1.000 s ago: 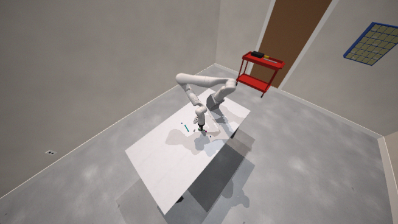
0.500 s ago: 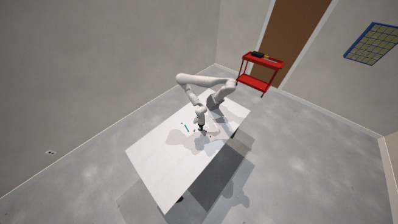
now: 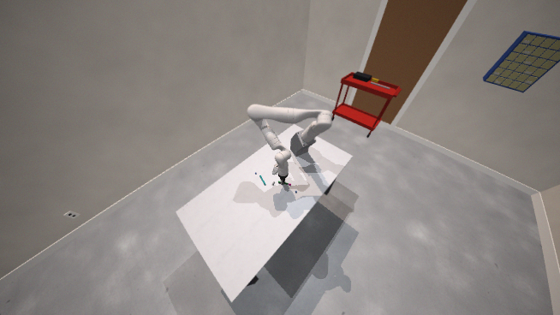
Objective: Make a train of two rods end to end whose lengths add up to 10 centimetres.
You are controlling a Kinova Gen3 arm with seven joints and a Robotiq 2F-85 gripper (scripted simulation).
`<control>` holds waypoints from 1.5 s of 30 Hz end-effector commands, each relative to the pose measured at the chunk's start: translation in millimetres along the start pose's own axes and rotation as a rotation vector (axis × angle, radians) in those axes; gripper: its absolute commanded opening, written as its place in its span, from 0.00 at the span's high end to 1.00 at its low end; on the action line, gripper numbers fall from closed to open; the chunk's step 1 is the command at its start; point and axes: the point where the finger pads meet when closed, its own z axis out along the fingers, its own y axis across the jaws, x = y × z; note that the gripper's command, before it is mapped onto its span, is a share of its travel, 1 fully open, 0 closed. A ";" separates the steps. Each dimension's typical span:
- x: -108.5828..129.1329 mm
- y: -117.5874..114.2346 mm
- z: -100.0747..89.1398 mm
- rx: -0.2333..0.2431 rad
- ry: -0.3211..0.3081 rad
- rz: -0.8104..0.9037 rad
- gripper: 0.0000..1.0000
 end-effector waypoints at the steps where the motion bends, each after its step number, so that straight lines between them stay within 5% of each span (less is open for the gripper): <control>1: -1.1 0.1 2.0 -0.001 -0.002 0.000 0.95; 45: -1.2 0.1 2.8 -0.001 -0.002 0.000 0.92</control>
